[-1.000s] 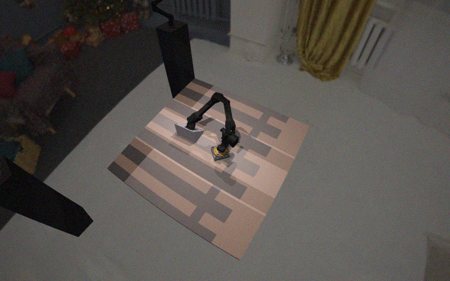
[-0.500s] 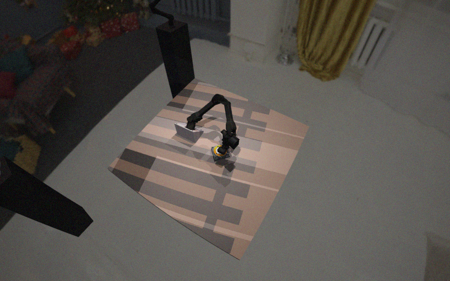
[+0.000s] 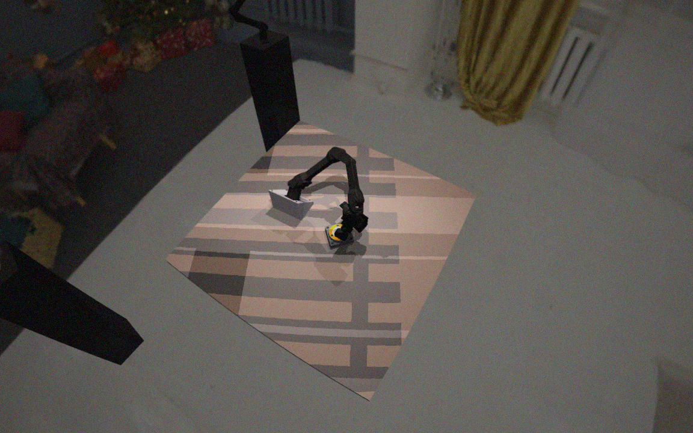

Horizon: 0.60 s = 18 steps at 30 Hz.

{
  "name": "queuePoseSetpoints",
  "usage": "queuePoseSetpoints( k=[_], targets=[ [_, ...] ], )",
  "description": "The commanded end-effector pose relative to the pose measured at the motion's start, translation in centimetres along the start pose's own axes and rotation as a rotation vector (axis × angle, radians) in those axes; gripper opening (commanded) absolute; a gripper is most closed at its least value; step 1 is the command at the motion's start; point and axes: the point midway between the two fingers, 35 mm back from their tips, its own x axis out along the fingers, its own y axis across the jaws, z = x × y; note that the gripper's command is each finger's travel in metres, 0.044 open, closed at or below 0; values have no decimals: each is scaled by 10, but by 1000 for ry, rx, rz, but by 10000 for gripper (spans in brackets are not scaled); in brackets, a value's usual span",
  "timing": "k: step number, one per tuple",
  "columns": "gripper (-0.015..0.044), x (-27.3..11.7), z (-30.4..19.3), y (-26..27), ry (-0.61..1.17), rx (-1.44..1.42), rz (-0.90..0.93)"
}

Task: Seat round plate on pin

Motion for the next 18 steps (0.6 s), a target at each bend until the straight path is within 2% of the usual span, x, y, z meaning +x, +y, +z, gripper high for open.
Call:
queuePoseSetpoints(
  k=[1, 18],
  targets=[
    [0, 0, 0, -7, 6, 6, -3],
    [0, -1, 1, -24, 5, 5, -4]
  ],
)
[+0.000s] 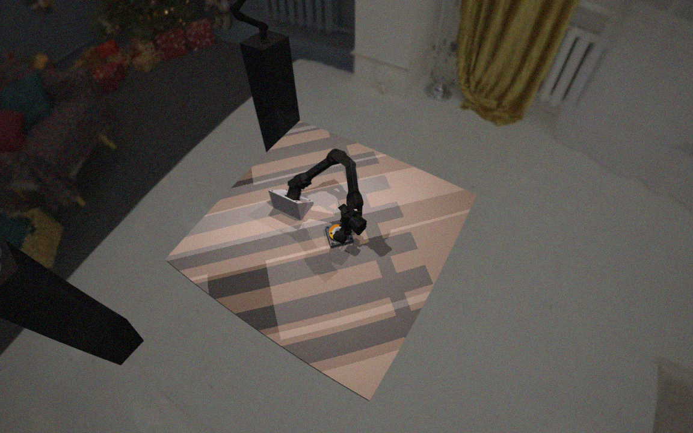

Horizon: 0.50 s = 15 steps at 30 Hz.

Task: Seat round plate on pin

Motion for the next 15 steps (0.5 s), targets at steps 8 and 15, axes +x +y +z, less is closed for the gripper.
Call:
queuePoseSetpoints(
  k=[8, 15],
  targets=[
    [0, 1, -4, -15, 8, 7, -3],
    [0, 1, -6, -22, 8, 7, -3]
  ],
)
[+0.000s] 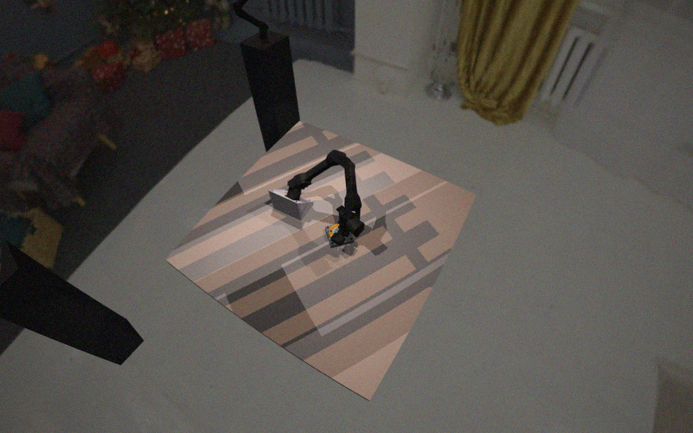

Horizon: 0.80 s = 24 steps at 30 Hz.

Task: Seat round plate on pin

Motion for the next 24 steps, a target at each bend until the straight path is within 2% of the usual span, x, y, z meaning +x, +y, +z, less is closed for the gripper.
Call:
queuePoseSetpoints(
  k=[1, 7, 16, 24],
  targets=[
    [0, 2, -4, -7, 10, 6, -1],
    [0, 3, -6, -11, 10, 7, -2],
    [0, -42, -7, -10, 11, 7, -4],
    [0, -33, -6, -11, 10, 12, -1]
  ],
)
